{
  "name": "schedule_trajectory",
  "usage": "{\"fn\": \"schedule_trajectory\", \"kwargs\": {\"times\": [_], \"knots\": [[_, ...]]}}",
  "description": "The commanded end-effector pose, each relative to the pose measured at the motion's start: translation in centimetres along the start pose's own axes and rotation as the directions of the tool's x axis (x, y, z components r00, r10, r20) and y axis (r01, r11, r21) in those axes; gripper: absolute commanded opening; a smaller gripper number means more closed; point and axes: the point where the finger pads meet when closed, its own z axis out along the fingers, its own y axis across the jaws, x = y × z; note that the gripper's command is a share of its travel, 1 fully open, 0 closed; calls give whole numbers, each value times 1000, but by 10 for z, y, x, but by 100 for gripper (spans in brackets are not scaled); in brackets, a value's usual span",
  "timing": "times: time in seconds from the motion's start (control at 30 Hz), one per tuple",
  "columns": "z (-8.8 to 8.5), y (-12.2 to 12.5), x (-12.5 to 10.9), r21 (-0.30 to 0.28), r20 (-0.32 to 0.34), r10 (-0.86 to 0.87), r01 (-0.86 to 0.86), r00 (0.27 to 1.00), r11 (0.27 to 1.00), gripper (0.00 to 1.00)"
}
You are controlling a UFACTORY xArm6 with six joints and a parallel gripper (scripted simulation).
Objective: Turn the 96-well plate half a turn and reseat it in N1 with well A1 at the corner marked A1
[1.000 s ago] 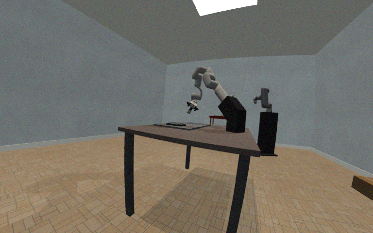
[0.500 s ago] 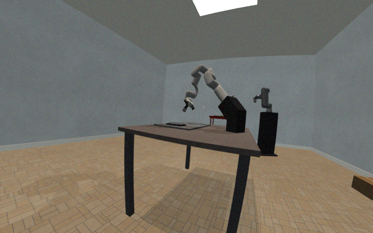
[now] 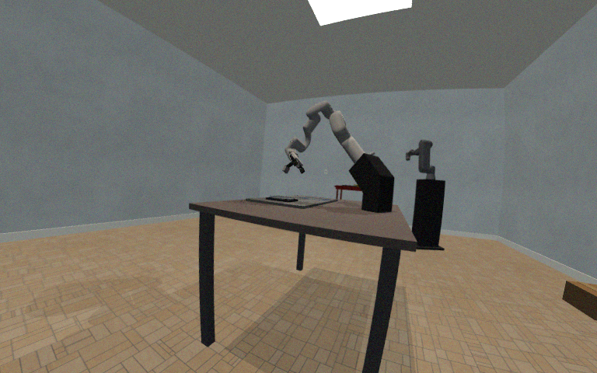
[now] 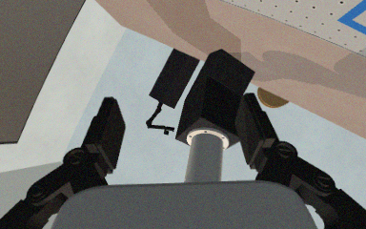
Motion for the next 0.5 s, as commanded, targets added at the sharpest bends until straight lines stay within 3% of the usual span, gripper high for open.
{"fn": "schedule_trajectory", "kwargs": {"times": [0.0, 0.17, 0.27, 0.33, 0.37, 0.47], "knots": [[-6, -21, 8, -137, -22, -97, 93, 995, 986, 100], [-8, -25, 10, -145, -24, -104, 99, 994, 984, 100], [-13, -39, 14, -215, -49, -171, 157, 984, 964, 100], [-15, -45, 16, -222, -51, -178, 162, 983, 961, 100], [-15, -45, 16, -222, -51, -177, 162, 983, 961, 100], [-5, -37, 25, -301, -68, -128, 102, 989, 948, 100]]}}
